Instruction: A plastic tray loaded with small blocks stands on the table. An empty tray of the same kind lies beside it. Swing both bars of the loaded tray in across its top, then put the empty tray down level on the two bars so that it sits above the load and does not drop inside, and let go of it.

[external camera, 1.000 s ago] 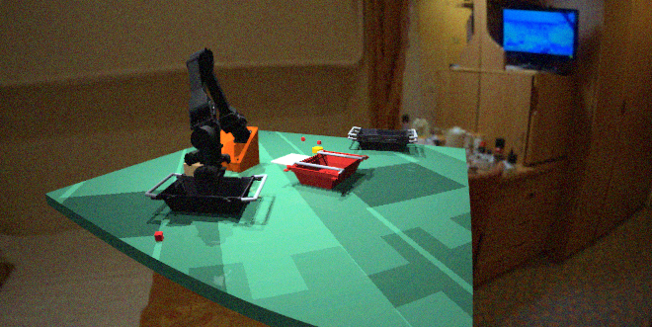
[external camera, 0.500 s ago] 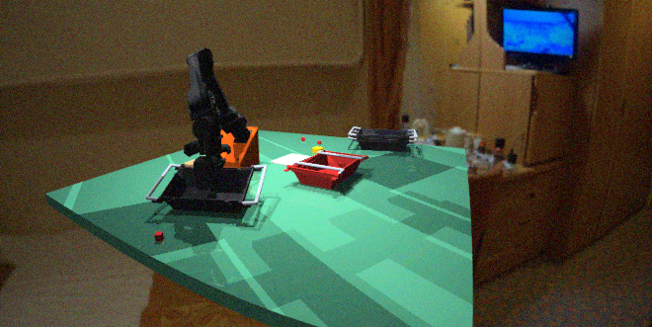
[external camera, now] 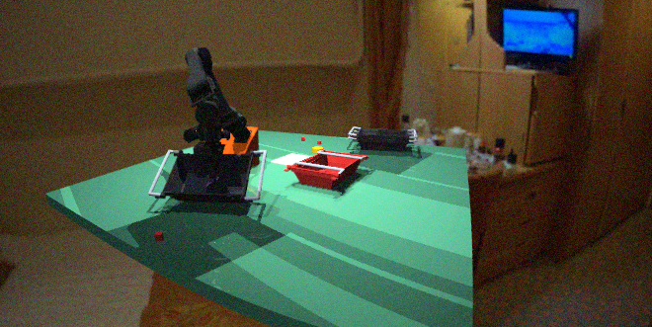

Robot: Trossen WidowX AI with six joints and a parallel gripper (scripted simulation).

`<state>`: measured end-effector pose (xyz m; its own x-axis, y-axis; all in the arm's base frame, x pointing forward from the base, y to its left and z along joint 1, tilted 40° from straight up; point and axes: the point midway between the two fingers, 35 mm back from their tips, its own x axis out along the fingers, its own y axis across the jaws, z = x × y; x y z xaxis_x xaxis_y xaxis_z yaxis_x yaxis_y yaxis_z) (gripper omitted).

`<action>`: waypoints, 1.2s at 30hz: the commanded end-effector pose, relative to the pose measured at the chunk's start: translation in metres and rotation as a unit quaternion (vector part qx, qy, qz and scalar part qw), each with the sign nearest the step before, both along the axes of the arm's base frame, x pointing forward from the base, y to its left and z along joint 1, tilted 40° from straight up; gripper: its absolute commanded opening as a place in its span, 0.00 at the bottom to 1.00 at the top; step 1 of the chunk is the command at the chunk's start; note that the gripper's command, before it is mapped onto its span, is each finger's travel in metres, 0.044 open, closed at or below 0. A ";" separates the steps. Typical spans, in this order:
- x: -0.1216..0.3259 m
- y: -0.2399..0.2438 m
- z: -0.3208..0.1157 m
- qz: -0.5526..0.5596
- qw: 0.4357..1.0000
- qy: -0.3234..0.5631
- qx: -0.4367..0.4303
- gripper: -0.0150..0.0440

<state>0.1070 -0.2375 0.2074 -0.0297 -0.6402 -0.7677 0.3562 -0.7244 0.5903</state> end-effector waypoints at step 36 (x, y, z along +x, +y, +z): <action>0.001 0.066 0.077 0.001 1.000 -0.010 -0.010 0.25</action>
